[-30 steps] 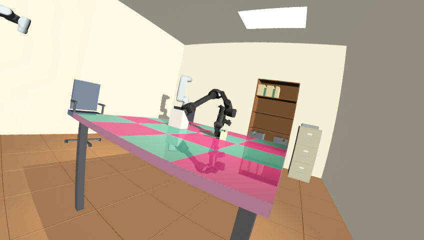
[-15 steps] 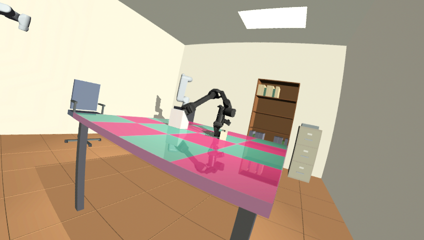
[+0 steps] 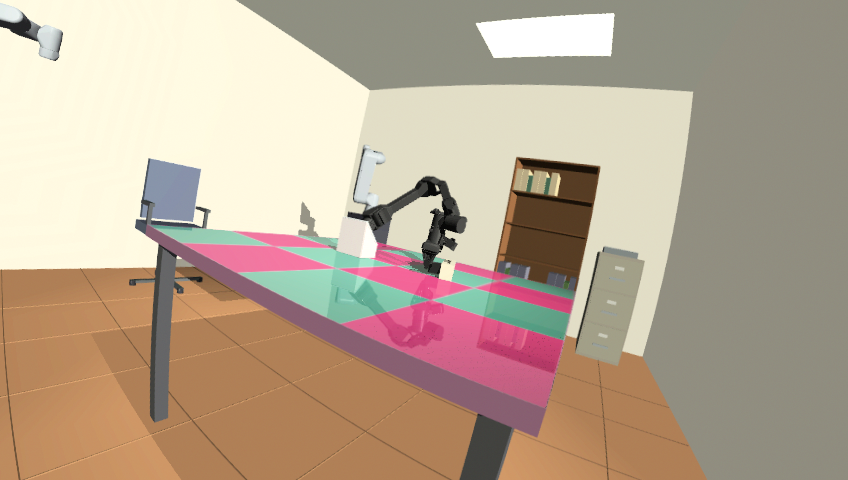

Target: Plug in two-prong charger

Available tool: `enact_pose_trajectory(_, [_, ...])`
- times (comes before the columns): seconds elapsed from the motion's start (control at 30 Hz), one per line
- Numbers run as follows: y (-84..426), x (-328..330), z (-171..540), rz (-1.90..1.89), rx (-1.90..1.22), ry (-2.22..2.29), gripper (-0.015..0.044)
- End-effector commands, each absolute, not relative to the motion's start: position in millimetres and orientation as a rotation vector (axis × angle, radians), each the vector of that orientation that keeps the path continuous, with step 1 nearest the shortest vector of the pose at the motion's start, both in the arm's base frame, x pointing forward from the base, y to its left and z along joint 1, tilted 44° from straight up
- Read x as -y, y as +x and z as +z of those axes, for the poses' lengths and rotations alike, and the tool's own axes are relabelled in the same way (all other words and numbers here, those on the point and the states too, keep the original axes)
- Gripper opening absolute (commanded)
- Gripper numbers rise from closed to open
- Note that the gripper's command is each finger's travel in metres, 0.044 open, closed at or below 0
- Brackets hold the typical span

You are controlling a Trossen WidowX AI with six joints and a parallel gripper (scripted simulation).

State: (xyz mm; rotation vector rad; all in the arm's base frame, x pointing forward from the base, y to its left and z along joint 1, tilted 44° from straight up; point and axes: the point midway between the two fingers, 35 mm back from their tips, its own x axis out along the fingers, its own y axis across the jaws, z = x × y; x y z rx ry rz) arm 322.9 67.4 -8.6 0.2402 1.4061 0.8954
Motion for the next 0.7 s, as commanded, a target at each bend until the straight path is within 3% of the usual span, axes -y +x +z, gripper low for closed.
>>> enact_pose_trajectory(0.0, [316,-66,-10,0.901,-1.406,0.237,0.0440])
enact_pose_trajectory(0.67, [294,-59,-16,0.901,-1.407,0.237,0.0440])
